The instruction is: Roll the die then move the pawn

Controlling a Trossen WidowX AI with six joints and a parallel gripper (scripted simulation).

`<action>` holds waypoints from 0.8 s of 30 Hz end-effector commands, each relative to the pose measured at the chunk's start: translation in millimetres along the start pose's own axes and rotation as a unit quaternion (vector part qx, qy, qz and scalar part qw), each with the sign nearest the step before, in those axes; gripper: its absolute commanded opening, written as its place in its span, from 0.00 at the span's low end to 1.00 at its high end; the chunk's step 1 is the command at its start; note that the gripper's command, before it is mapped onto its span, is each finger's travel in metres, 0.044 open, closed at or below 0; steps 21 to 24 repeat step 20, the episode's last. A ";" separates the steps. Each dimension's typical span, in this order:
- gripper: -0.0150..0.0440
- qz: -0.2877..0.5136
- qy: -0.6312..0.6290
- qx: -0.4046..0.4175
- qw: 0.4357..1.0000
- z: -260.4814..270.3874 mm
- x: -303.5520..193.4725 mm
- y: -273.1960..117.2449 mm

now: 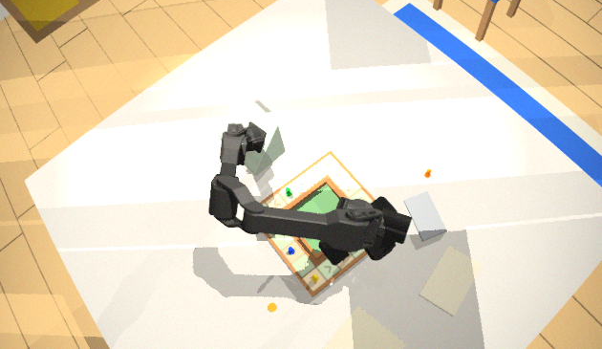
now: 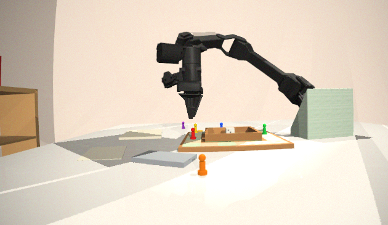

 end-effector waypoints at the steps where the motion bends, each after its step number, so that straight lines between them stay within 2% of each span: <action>1: 1.00 0.006 -0.002 0.007 1.000 5.6 -19.8 -17.1; 5: 1.00 0.006 -0.014 0.015 1.000 19.1 -80.0 -52.9; 12: 1.00 0.012 -0.027 0.007 1.000 21.2 -180.3 -78.6; 13: 1.00 0.000 -0.023 0.015 1.000 23.8 -125.4 -73.0; 24: 1.00 0.000 -0.023 0.015 1.000 23.8 -125.4 -73.0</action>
Point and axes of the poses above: the point midway between the two fingers, 35 mm back from their tips, its own y axis out along the fingers, its own z axis across the jaws, x = y × z, the point moved 4 cm from there along -y, back along the fingers, and after that the axes turned 13 degrees about -y, right-handed, at the moved point
